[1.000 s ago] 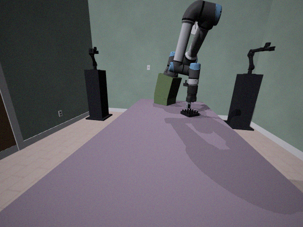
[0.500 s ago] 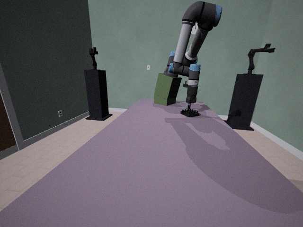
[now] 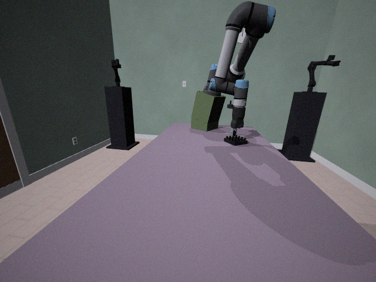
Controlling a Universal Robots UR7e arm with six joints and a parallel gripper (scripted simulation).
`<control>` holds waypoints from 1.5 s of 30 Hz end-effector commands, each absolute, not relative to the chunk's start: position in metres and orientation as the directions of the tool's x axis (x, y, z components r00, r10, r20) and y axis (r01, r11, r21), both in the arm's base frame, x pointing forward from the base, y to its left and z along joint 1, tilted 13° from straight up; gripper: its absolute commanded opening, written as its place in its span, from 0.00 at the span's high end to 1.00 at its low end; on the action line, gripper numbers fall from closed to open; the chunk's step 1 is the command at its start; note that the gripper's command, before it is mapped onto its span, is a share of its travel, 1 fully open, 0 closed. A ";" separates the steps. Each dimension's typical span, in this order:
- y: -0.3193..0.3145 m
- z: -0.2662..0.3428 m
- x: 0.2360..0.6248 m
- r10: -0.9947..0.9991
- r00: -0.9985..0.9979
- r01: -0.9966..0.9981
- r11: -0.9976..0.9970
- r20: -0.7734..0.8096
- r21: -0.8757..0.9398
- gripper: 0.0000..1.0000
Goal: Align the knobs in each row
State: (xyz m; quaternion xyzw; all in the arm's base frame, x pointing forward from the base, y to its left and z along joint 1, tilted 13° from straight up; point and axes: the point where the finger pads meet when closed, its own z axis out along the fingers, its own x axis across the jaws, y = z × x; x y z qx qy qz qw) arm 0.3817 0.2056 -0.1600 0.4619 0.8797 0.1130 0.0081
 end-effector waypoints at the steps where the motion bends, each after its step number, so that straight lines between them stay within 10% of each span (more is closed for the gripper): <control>1: 0.206 -0.160 0.382 0.814 -0.573 0.811 0.548 0.090 0.207 0.54; 45: 0.208 -0.170 0.383 0.814 -0.573 0.811 0.548 0.090 0.207 0.54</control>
